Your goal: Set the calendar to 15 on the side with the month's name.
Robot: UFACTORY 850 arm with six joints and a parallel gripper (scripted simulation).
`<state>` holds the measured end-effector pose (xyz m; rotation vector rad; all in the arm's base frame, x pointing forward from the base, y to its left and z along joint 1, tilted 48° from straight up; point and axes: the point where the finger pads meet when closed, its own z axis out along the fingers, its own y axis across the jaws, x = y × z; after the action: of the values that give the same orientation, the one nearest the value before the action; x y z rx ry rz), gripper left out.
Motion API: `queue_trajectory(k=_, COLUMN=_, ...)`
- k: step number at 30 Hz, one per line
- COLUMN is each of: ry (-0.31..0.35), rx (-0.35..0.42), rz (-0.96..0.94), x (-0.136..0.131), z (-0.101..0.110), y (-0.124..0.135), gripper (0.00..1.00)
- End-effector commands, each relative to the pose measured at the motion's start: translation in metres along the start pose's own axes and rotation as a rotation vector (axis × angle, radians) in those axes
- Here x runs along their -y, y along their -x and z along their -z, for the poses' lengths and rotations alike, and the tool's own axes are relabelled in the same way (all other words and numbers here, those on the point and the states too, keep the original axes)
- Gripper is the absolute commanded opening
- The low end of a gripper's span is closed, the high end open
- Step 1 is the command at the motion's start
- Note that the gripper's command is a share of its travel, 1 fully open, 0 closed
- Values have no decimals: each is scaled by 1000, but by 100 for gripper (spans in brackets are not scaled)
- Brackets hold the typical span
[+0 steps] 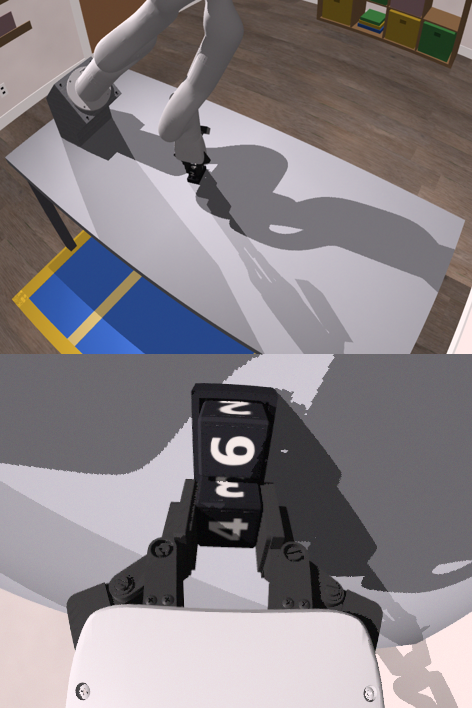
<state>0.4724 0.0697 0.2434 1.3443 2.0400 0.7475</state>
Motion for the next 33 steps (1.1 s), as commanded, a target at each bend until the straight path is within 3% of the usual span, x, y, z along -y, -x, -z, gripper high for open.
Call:
queue_trajectory(k=1, ry=1, rx=0, rz=0, x=0, z=-3, y=0, gripper=29)
queue_trajectory(k=33, ry=1, rx=0, rz=0, x=0, z=-6, y=0, gripper=29)
